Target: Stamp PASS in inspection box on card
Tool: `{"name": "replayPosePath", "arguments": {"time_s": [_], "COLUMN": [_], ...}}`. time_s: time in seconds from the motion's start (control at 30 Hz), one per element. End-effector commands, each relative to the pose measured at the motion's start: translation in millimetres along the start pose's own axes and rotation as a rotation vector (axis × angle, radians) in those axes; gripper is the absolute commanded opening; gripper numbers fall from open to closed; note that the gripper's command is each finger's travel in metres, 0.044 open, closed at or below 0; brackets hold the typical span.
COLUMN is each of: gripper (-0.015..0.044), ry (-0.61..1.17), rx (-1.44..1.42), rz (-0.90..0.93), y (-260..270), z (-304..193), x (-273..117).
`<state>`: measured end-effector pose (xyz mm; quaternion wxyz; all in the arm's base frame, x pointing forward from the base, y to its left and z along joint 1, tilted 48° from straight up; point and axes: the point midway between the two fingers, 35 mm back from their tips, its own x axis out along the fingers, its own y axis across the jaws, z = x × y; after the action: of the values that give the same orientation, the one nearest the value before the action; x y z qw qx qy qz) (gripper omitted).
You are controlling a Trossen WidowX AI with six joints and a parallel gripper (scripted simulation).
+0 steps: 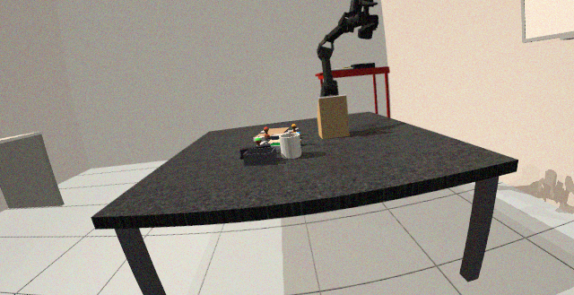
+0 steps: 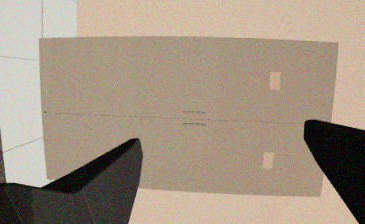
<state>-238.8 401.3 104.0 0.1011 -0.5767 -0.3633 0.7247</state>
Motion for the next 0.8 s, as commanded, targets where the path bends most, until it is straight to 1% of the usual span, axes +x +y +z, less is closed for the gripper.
{"name": "replayPosePath", "arguments": {"time_s": [0.0, 0.07, 0.2, 0.33, 0.47, 0.77], "gripper": [0.0374, 0.0321, 0.0217, 0.0217, 0.0217, 0.0217], "ry": [0.007, 0.059, 0.223, 0.393, 0.574, 1.011], "rx": [0.011, 0.101, 0.373, 0.645, 0.918, 1.495], "rz": [0.003, 0.028, 0.091, 0.136, 0.164, 0.174], "y": [0.4, 3.7, 19.7, 44.2, 77.3, 177.3], "z": [-2.9, -26.3, -96.9, -165.9, -231.9, -357.0], "x": [0.8, 6.8, 19.0, 22.8, 18.1, -17.8]}}
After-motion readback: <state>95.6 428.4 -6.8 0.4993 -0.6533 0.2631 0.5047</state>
